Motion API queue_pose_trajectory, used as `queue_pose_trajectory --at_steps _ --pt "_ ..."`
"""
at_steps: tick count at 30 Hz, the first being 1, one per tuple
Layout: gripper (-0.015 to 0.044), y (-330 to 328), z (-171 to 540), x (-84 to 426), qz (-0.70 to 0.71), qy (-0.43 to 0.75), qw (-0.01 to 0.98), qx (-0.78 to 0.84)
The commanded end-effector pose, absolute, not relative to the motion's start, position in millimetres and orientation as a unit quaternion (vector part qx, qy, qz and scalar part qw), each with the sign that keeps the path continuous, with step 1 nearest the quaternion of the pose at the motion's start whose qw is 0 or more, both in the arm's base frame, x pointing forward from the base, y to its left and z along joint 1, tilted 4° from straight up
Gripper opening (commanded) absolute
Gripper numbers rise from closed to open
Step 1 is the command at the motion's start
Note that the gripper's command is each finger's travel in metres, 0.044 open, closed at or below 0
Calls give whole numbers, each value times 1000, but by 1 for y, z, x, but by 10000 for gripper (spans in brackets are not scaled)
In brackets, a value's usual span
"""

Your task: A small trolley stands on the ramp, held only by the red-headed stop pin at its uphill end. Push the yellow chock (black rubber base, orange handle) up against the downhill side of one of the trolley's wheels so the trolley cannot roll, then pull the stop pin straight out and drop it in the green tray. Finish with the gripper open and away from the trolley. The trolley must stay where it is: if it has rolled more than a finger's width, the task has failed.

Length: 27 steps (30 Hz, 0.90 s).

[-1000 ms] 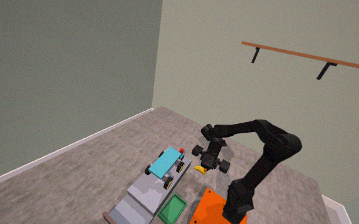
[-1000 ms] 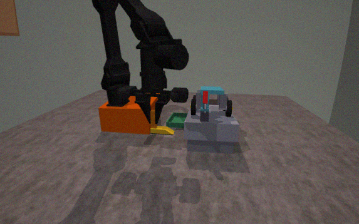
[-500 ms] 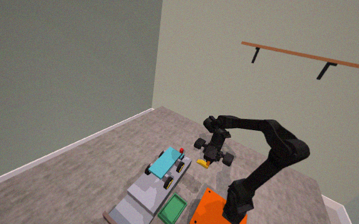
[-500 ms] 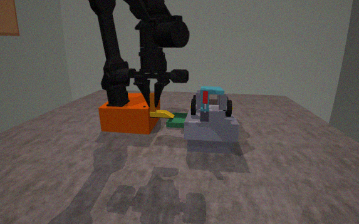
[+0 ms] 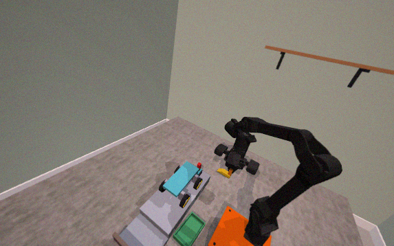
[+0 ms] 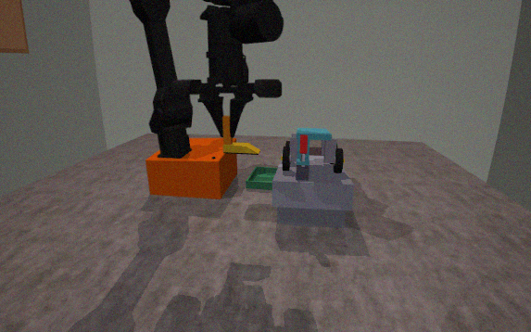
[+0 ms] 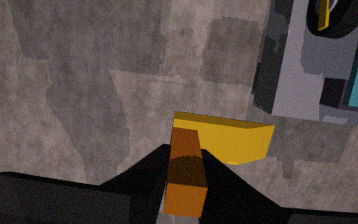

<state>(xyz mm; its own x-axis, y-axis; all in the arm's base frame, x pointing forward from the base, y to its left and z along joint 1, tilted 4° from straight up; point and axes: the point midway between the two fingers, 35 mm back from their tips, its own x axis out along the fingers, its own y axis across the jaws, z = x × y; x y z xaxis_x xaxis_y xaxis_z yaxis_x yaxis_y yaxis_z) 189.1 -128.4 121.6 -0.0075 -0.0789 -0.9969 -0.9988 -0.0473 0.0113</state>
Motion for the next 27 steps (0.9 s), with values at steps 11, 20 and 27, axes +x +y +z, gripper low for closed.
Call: queue_pose_trajectory --at_steps 11,20,27 --pt "0 -128 125 190 417 574 536 -457" --pt "0 -128 125 190 324 631 600 -369" --pt "0 -128 125 190 246 666 640 -295"
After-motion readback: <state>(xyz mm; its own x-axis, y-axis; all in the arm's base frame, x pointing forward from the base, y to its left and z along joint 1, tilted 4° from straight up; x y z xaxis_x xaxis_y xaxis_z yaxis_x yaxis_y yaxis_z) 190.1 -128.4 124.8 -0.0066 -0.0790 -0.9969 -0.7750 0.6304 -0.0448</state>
